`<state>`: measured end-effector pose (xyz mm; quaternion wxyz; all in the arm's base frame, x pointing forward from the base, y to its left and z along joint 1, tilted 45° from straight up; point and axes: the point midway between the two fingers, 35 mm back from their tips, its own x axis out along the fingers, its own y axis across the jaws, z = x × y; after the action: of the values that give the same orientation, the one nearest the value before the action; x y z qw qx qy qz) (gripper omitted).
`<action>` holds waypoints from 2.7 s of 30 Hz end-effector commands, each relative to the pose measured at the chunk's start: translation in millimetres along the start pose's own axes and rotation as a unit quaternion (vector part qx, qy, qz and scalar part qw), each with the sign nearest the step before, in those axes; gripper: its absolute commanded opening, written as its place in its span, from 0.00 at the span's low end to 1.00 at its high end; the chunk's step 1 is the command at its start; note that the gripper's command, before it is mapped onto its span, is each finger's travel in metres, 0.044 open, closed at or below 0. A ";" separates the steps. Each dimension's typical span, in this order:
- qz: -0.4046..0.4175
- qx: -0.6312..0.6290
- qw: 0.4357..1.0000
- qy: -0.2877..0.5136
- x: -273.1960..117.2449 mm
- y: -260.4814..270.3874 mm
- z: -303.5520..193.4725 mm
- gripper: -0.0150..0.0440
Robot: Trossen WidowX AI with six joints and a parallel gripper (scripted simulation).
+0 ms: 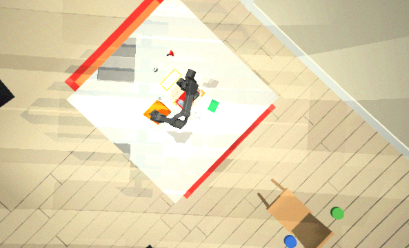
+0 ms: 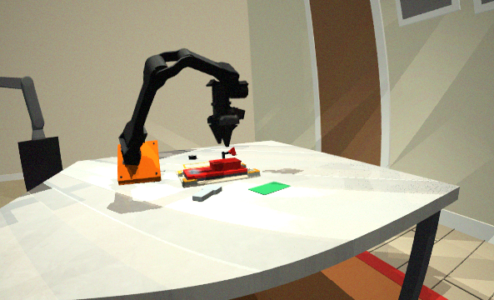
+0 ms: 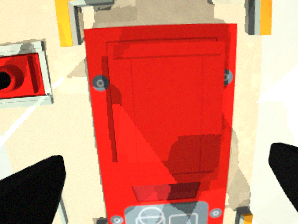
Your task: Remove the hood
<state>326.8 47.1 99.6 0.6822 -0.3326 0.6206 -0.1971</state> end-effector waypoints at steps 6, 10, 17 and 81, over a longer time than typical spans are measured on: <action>-0.003 -0.003 1.000 0.001 9.1 -0.9 -0.1 1.00; -0.003 -0.003 1.000 0.001 12.4 -1.2 0.1 1.00; -0.003 -0.003 1.000 0.001 18.0 -1.8 0.4 1.00; -0.004 -0.003 1.000 0.001 60.0 -6.3 -0.7 1.00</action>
<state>336.2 3.8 62.9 0.6816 -0.3335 0.6203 -0.1987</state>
